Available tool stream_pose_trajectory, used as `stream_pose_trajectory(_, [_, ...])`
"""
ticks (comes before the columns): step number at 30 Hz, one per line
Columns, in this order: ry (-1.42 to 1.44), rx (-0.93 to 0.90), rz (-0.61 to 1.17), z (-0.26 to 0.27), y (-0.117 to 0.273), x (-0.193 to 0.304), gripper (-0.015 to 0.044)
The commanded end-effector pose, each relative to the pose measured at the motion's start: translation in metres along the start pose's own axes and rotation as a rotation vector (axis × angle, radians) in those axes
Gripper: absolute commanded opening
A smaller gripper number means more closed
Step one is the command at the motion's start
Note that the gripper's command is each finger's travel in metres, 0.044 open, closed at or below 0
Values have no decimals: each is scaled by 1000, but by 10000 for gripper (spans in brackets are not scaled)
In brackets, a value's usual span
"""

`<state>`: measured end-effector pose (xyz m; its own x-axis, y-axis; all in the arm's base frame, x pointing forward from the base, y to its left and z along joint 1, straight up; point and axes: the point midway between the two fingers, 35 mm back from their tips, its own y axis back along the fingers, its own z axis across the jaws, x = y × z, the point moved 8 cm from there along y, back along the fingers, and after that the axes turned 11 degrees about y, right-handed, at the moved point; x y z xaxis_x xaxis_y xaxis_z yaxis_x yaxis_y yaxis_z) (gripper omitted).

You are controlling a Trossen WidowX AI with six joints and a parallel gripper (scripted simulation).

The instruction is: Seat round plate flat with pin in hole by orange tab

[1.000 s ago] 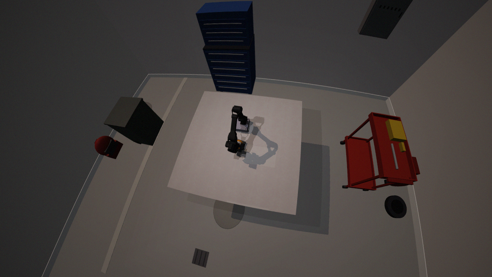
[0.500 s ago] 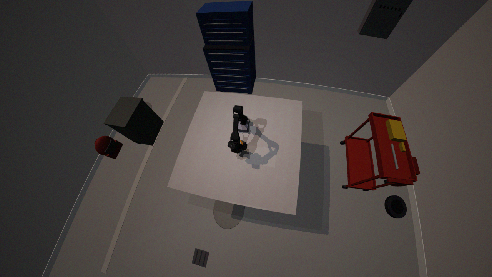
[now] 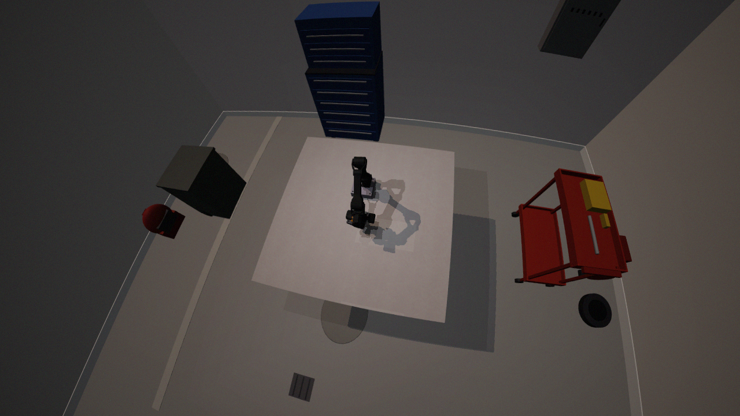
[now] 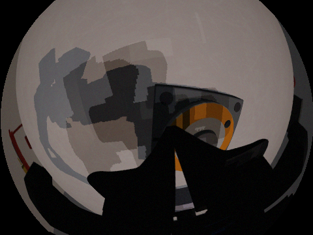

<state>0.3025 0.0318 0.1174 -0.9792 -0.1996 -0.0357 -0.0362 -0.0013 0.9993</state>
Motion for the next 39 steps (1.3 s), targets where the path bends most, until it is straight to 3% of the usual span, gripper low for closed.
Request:
stream_pose_trajectory(1, [-5,-4,5,3,-1,4,0])
stream_pose_trajectory(11, [-5,-5,5,8,-1,8,0])
stream_pose_trajectory(20, [-6,-4,5,7,41,10,0])
stream_pose_trajectory(39, [-2,-1,7,6,34,9,0])
